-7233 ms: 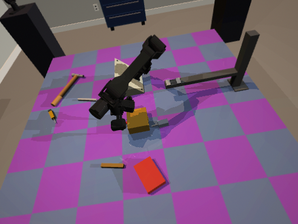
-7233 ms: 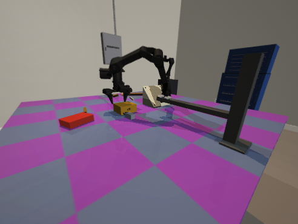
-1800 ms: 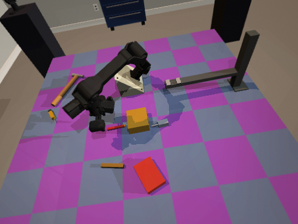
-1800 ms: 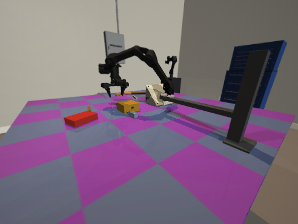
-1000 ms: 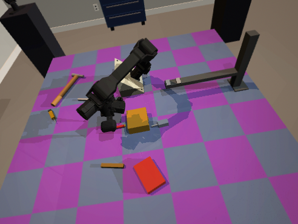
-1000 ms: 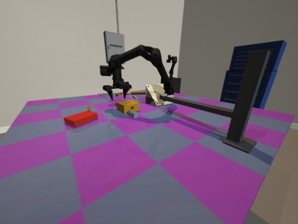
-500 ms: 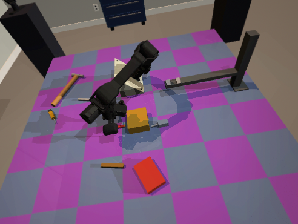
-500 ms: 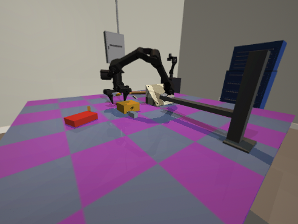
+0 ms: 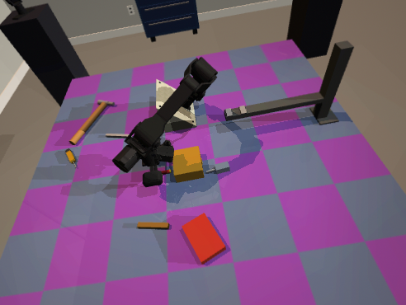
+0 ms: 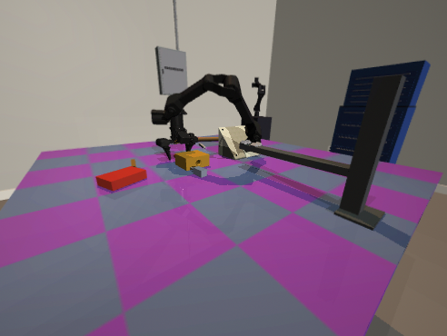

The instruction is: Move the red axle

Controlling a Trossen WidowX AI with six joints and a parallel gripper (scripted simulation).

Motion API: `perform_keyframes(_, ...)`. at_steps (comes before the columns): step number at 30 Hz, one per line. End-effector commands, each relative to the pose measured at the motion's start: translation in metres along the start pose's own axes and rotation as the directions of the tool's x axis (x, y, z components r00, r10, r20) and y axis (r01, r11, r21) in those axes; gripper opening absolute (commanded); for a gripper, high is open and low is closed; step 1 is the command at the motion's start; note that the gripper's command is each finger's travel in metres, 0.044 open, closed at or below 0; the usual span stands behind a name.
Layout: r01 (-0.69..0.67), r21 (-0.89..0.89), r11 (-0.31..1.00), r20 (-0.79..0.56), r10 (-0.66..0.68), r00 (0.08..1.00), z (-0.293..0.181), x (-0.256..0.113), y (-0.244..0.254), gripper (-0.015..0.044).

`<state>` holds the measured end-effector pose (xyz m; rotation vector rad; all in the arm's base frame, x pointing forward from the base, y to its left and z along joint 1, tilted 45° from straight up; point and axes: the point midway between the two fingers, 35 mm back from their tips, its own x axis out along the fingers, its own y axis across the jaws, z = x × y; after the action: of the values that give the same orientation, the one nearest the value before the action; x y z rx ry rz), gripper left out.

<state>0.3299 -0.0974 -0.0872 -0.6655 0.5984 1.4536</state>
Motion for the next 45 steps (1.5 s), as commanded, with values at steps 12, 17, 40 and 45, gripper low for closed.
perform_keyframes(12, -0.001, 0.002, 1.0, 0.001, 0.001, 1.0, 0.0, 0.001, 0.001, 0.023)
perform_keyframes(17, -0.001, 0.002, 1.0, 0.001, 0.001, 1.0, 0.0, 0.001, 0.001, 0.0099)
perform_keyframes(40, -0.001, 0.006, 1.0, -0.003, 0.001, 1.0, -0.005, -0.046, -0.006, 0.0)
perform_keyframes(45, -0.001, 0.008, 1.0, -0.003, 0.001, 1.0, -0.007, -0.068, -0.008, 0.0)
